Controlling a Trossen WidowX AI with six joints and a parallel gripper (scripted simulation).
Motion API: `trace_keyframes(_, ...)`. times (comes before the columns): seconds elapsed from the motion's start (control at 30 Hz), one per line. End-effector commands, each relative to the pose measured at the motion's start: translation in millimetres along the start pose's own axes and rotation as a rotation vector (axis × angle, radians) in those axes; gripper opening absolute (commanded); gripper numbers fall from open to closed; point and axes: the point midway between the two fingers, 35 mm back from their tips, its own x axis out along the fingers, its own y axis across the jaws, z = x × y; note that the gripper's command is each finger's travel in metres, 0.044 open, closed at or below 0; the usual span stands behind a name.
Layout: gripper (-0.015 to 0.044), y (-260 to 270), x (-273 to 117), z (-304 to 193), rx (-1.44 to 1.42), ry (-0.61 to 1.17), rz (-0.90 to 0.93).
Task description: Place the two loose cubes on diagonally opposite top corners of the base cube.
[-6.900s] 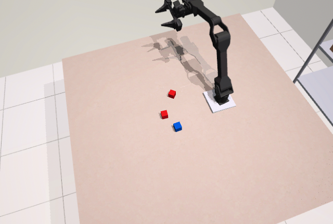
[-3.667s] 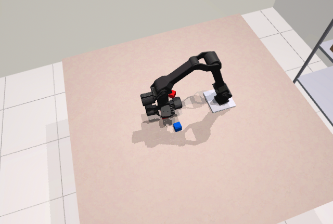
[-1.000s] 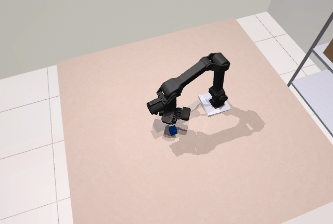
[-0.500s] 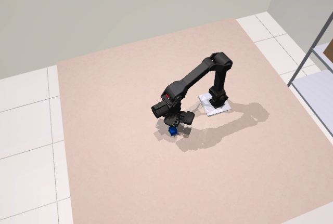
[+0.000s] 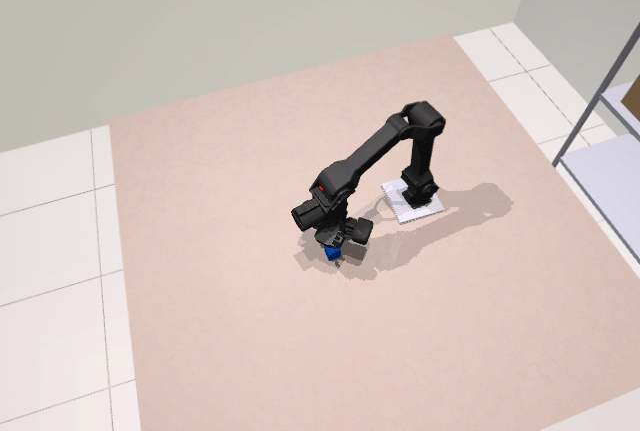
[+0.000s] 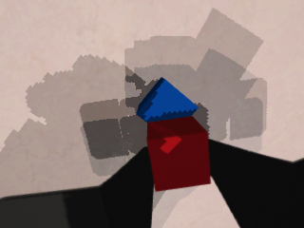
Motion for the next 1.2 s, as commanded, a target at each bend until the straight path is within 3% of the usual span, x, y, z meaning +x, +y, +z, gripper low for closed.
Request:
trace_keyframes(0.0,0.0105,0.7,7.3,0.4,0.007,-0.002,0.005)
trace_keyframes(0.8,0.0105,0.8,10.0,0.3,0.001,-0.002,0.005)
trace_keyframes(0.93,0.0205,0.8,10.0,0.3,0.001,-0.002,0.005)
trace_keyframes(1.17,0.0205,0.4,4.2,-0.2,0.002,0.001,0.003)
